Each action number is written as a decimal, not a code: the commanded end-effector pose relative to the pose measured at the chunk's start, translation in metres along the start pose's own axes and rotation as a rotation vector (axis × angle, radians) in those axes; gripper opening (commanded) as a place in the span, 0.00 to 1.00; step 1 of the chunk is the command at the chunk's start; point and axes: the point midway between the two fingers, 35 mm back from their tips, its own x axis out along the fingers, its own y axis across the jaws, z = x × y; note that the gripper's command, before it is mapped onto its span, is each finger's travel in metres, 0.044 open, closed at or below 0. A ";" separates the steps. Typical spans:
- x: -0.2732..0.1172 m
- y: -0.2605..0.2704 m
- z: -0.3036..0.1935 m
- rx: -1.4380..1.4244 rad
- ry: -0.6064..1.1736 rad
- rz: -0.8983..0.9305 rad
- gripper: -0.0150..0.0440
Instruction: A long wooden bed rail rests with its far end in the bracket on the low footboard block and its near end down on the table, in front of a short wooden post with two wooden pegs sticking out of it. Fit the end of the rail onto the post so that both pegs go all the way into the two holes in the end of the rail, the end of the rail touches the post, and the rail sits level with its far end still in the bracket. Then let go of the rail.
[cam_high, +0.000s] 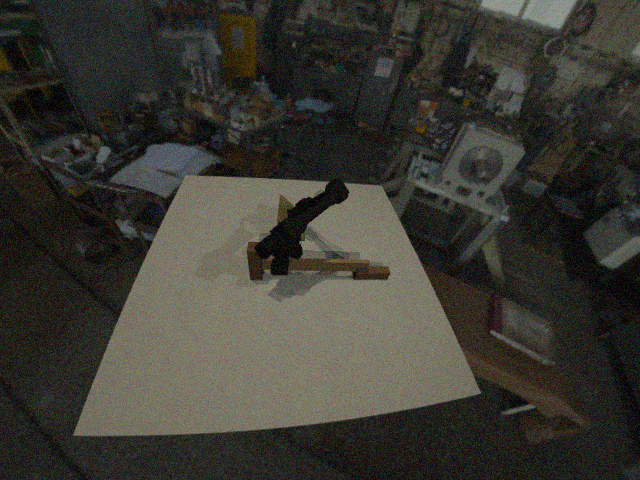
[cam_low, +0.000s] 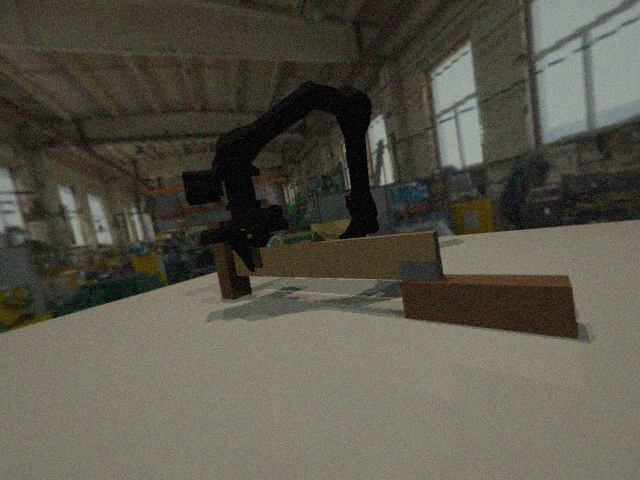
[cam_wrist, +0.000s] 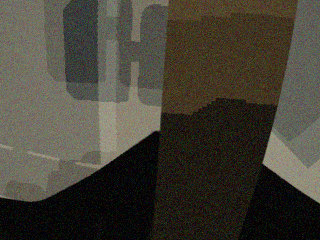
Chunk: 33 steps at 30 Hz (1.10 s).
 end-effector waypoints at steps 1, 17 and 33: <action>-0.002 -0.001 -0.004 -0.002 0.010 -0.006 0.25; -0.002 -0.001 -0.009 -0.002 0.010 -0.006 0.25; 0.000 0.000 -0.006 0.000 0.003 0.000 0.88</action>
